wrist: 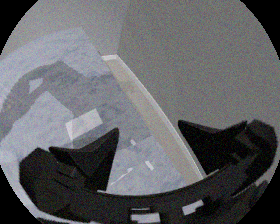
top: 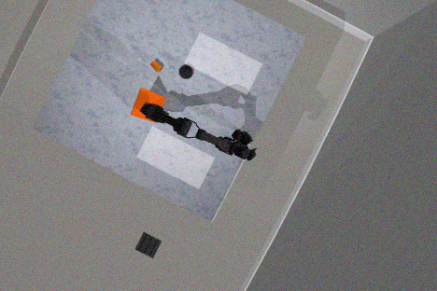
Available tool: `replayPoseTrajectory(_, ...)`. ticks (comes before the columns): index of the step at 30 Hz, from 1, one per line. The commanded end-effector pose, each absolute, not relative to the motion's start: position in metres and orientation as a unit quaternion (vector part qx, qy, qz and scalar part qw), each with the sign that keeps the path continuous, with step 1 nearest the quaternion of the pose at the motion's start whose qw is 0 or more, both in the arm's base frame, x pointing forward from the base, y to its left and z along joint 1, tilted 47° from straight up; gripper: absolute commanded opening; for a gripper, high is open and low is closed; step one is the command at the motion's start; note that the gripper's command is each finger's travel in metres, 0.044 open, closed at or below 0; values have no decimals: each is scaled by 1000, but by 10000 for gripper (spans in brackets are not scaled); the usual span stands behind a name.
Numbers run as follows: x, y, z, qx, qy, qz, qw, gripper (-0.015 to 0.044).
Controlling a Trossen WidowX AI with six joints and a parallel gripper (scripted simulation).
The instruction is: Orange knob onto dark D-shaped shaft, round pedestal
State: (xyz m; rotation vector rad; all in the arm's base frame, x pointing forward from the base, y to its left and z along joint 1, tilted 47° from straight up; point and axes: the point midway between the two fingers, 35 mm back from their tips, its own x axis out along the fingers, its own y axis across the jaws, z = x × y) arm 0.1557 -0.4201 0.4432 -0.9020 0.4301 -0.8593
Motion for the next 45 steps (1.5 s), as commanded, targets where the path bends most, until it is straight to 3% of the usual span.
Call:
replayPoseTrajectory(1,214,-398,430,-373,169,-364,837,440)
replayPoseTrajectory(13,393,-276,333,-307,201,-168,915,440)
replayPoseTrajectory(23,465,-133,216,-274,316,1,908,440)
replayPoseTrajectory(32,451,-5,100,-290,470,110,827,440)
replayPoseTrajectory(39,386,81,22,-389,574,173,700,440)
replayPoseTrajectory(45,337,114,-11,-471,610,192,608,440)
